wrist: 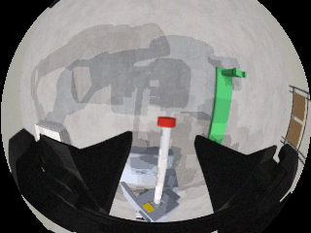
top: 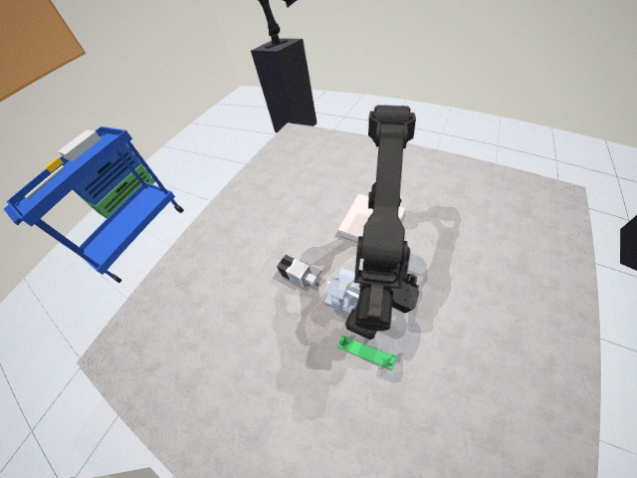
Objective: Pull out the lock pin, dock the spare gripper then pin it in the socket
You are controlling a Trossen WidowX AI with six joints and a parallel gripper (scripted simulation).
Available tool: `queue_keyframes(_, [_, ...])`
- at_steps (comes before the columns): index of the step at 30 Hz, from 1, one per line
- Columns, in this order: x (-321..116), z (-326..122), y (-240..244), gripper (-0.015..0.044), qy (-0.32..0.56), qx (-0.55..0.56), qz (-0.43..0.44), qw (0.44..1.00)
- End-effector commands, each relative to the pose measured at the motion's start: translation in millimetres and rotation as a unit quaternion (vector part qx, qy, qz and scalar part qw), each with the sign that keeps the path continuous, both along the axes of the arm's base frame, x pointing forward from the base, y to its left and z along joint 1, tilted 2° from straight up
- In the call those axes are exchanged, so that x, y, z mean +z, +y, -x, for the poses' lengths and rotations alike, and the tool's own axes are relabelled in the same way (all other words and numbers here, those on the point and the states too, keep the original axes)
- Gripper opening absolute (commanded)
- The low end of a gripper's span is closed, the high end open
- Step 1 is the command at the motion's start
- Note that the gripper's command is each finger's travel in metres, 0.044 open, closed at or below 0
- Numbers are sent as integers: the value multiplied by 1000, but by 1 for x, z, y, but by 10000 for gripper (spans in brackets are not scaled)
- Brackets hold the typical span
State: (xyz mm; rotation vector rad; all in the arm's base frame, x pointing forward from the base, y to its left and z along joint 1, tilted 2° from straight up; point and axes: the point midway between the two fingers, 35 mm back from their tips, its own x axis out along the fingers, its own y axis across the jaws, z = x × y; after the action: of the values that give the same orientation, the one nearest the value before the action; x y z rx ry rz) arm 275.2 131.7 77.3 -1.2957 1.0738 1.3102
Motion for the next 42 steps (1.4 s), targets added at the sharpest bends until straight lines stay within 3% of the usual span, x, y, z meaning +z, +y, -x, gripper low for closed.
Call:
queue_keyframes(1, [-7,0,-1,300,0,1,3,1000])
queue_keyframes(8, [-11,1,-1,300,0,1,3,1000])
queue_keyframes(20, [-11,1,-1,0,0,1,3,1000])
queue_keyframes(30, [-11,1,-1,0,1,1,-2,1000])
queue_keyframes(42, [-1,3,5,0,17,9,-82,996])
